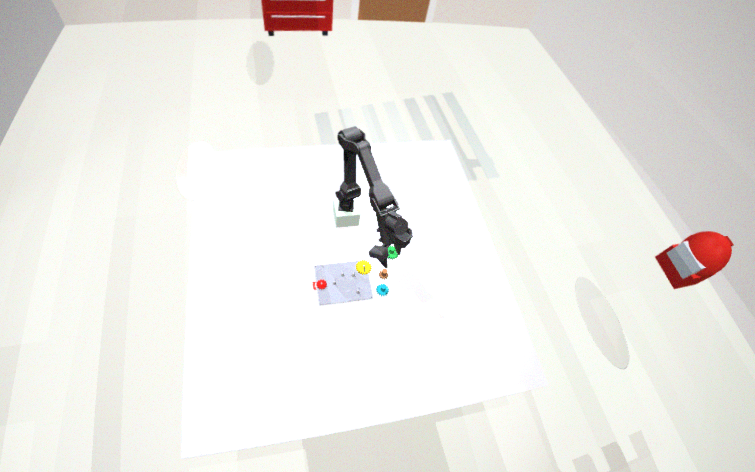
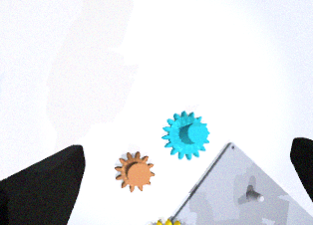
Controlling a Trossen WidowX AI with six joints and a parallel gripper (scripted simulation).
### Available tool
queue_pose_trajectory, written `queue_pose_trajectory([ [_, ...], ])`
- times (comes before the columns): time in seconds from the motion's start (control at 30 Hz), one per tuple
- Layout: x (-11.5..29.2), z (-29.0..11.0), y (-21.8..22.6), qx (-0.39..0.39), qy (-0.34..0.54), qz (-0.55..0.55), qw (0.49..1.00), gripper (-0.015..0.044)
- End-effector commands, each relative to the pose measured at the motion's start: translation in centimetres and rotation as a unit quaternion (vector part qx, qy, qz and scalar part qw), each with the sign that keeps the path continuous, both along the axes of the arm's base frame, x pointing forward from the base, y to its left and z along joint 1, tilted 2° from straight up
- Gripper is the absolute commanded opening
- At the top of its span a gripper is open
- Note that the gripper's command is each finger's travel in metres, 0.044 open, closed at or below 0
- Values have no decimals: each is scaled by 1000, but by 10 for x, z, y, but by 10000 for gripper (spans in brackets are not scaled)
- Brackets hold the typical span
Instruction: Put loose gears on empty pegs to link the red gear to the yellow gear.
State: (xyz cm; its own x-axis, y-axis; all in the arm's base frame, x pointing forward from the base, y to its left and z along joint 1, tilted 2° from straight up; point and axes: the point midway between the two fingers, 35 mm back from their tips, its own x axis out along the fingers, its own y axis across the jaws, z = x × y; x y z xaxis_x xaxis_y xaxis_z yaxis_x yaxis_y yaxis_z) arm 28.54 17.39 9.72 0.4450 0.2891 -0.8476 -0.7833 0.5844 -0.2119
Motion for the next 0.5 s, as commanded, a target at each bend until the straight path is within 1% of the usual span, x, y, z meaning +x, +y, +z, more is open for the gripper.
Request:
queue_pose_trajectory([
  [0.0,-46,-43,25,-90,98,119,984,440],
  [0.1,-86,-69,34,-160,166,205,951,440],
  [0.17,-103,-77,35,-189,193,239,933,440],
  [0.47,-110,-78,33,-193,196,243,930,440],
])
